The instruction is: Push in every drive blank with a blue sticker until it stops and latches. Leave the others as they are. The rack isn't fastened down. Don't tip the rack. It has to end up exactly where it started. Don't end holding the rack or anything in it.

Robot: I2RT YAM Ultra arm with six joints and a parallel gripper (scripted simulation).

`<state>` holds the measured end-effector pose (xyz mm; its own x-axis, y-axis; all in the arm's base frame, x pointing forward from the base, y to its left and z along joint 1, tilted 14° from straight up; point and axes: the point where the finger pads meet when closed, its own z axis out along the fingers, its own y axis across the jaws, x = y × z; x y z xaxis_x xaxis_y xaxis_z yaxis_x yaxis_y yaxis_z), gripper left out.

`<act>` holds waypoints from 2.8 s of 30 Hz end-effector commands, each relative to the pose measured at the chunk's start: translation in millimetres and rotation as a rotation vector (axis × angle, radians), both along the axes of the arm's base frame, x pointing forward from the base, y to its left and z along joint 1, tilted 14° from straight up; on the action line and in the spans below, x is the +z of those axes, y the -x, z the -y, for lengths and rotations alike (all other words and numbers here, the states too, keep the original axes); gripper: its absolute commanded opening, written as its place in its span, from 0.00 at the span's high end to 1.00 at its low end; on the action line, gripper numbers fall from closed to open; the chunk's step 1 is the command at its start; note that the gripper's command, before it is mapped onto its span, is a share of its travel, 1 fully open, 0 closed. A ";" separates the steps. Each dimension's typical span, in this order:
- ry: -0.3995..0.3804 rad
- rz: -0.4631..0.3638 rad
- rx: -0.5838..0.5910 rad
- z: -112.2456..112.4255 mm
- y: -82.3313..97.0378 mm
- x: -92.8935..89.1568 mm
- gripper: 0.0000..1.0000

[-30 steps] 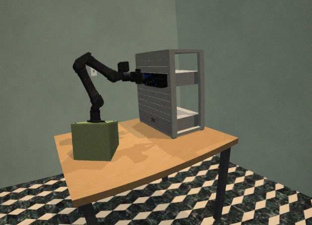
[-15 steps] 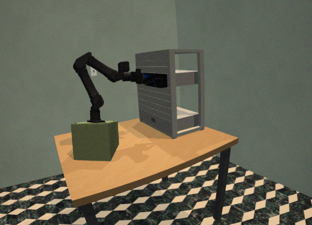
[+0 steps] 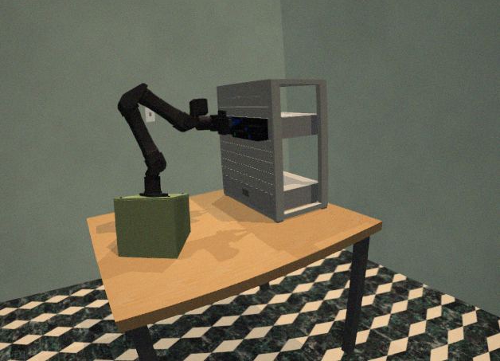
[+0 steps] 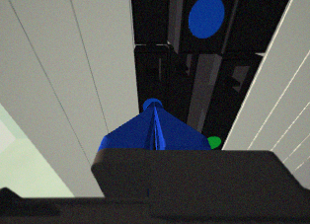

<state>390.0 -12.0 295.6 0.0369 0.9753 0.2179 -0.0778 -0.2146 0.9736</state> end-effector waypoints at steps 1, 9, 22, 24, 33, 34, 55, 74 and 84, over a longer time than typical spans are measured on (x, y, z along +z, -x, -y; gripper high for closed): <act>0.016 0.080 0.020 -6.1 -7.6 32.2 1.00; 0.016 0.080 0.020 -6.1 -7.7 32.2 1.00; 0.016 0.080 0.021 -7.7 -10.3 35.0 1.00; 0.016 0.080 0.021 -7.7 -10.3 35.0 1.00; 0.016 0.080 0.021 -7.7 -10.3 35.0 1.00; 0.016 0.080 0.021 -7.7 -10.3 35.0 1.00; 0.016 0.080 0.021 -8.8 -13.1 37.7 1.00; 0.016 0.080 0.021 -9.2 -14.1 38.8 1.00; 0.016 0.080 0.021 -9.9 -15.8 40.5 1.00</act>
<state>397.5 -12.2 296.8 0.0561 0.9746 0.2170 -0.0602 -0.2137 0.9751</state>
